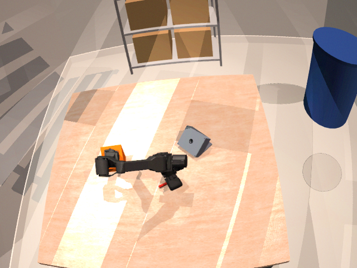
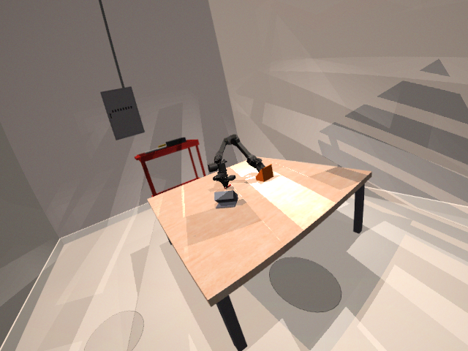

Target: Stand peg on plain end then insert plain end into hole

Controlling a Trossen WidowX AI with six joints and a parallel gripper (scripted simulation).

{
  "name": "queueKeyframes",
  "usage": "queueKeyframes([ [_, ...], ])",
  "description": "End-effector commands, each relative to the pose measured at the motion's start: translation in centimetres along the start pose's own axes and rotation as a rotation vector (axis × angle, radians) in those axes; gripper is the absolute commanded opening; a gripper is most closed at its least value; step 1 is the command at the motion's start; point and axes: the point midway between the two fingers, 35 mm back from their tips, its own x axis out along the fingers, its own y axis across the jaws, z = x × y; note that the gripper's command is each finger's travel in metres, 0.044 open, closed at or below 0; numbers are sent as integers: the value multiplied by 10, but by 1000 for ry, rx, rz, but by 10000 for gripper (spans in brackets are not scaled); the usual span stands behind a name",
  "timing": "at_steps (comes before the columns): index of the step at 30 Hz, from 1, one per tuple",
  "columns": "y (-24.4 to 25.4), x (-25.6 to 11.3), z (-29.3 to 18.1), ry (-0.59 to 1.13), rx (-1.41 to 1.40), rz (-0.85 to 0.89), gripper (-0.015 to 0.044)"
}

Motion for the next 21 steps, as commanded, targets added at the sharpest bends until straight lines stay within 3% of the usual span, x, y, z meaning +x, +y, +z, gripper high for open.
queueKeyframes([
  [1,0,-3,-1,-40,-2,1,49],
  [21,0,-14,-9,-214,-3,2,49],
])
